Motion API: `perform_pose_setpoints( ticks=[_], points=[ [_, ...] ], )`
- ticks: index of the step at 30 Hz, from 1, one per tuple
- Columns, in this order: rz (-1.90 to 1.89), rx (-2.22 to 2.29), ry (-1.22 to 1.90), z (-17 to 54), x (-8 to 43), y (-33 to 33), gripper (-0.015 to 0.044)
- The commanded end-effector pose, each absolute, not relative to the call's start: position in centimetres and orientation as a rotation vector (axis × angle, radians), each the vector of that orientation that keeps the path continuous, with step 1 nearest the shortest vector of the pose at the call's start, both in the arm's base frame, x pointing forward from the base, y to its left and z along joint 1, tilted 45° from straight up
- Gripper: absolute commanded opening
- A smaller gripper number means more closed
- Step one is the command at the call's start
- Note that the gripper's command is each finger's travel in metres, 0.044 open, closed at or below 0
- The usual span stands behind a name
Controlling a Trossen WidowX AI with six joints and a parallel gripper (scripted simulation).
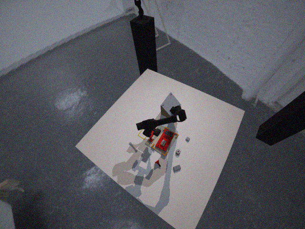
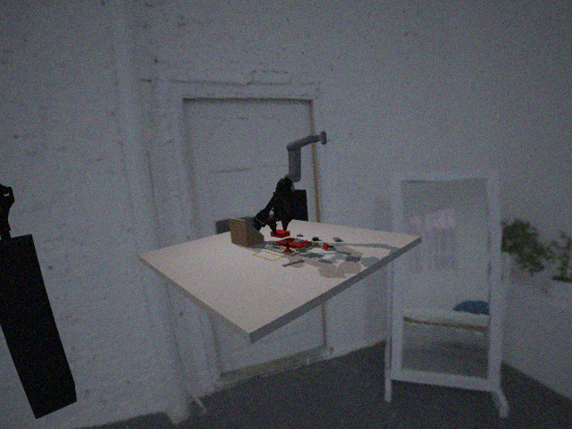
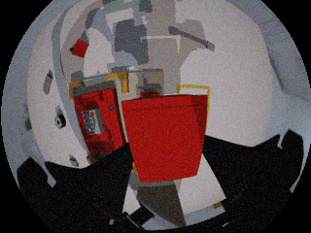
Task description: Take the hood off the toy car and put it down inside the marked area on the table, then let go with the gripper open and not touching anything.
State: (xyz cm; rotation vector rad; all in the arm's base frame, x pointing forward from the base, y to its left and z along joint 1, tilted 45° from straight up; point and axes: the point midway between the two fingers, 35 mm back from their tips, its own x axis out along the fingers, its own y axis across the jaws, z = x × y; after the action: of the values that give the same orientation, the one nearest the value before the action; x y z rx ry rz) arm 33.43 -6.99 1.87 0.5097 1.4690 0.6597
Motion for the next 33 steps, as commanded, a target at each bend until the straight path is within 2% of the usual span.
perform_pose_setpoints(
  ticks=[1, 10, 33],
  points=[
    [0.662, 0.503, 1.467, -0.1, 32.9, -9.2, 0.0000],
    [0.684, 0.506, 1.462, -4.0, 31.0, -13.0, 0.0000],
    [0.684, 0.506, 1.461, -5.3, 31.1, -12.0, 0.0000]
  ],
)
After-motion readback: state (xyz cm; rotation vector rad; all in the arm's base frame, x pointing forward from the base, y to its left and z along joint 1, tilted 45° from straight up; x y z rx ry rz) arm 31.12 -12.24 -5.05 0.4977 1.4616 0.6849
